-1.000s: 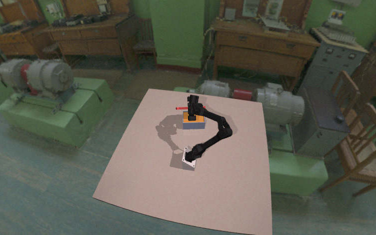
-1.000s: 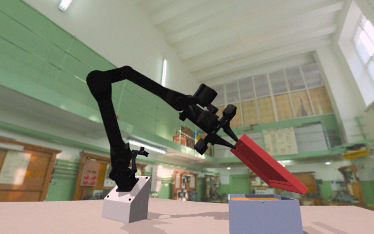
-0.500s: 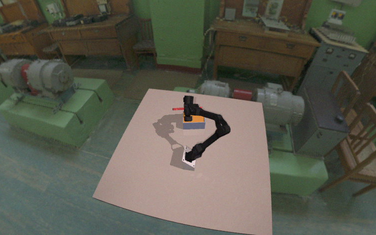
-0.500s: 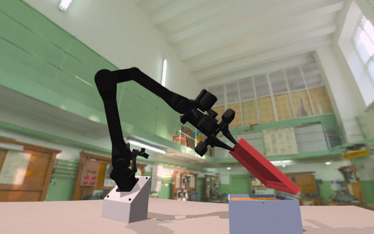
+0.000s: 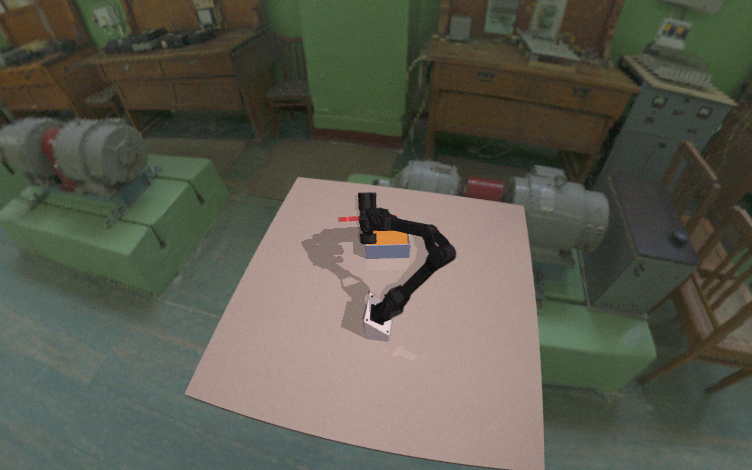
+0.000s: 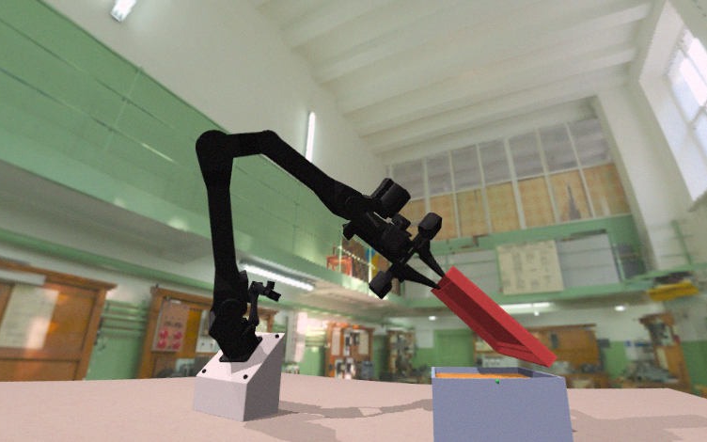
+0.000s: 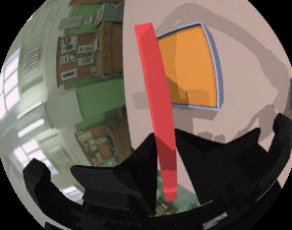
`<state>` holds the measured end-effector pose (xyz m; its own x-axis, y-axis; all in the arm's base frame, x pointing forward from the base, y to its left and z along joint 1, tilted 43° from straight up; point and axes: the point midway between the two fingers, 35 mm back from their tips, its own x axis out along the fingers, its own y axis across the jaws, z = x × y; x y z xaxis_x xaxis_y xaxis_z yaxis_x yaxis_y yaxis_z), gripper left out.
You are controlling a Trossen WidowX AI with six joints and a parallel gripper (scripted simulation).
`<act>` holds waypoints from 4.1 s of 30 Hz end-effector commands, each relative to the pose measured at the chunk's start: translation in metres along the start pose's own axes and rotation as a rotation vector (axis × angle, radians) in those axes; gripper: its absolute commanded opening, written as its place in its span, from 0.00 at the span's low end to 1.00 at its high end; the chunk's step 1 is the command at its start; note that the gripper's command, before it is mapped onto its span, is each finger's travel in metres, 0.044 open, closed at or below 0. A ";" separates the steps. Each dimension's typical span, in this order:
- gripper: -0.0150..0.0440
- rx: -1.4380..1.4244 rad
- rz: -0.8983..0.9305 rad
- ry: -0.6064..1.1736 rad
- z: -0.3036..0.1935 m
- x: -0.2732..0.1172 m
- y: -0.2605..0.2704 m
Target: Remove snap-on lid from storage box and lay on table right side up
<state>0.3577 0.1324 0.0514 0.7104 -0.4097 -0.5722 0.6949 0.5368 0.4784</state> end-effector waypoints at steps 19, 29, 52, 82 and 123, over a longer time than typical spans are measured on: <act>0.25 0.014 0.013 -0.001 -0.045 -0.007 0.002; 0.25 0.015 0.013 0.000 -0.065 -0.008 0.001; 0.25 0.017 0.014 0.002 -0.111 -0.013 -0.002; 0.25 0.020 0.014 0.005 -0.170 -0.019 -0.005; 0.25 0.020 0.014 0.005 -0.177 -0.002 -0.029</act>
<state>0.3159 0.2492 -0.0785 0.7141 -0.3992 -0.5751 0.6922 0.5254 0.4948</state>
